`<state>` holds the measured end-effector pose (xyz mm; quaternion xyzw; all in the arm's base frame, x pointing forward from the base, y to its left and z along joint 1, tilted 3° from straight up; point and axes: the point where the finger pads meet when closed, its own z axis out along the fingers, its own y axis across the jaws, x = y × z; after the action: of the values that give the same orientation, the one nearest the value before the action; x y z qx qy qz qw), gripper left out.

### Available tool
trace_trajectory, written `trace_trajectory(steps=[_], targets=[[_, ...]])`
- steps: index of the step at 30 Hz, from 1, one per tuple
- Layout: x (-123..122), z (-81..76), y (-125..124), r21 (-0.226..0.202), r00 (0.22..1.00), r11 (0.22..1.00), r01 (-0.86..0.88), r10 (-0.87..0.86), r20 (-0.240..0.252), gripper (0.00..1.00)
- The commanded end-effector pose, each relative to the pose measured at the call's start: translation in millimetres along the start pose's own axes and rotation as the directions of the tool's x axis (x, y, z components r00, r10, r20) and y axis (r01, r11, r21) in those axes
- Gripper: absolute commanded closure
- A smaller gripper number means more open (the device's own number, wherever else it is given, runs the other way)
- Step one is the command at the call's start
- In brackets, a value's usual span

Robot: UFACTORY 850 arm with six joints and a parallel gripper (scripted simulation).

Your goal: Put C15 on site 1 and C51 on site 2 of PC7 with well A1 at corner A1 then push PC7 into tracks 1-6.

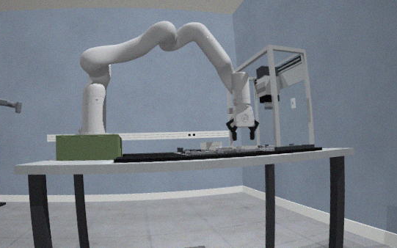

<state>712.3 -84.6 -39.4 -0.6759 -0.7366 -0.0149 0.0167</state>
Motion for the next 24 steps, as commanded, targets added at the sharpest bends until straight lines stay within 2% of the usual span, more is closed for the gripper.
trace_trajectory(steps=[1,7,24], targets=[[0,3.7,1,-0.002,1.0,1.0,0.0,0.0,0.0,0.0],[0,12.0,1,-0.002,1.0,1.0,0.0,0.0,0.0,0.0],[0,14.8,1,-0.002,1.0,1.0,0.0,0.0,0.0,0.0]])
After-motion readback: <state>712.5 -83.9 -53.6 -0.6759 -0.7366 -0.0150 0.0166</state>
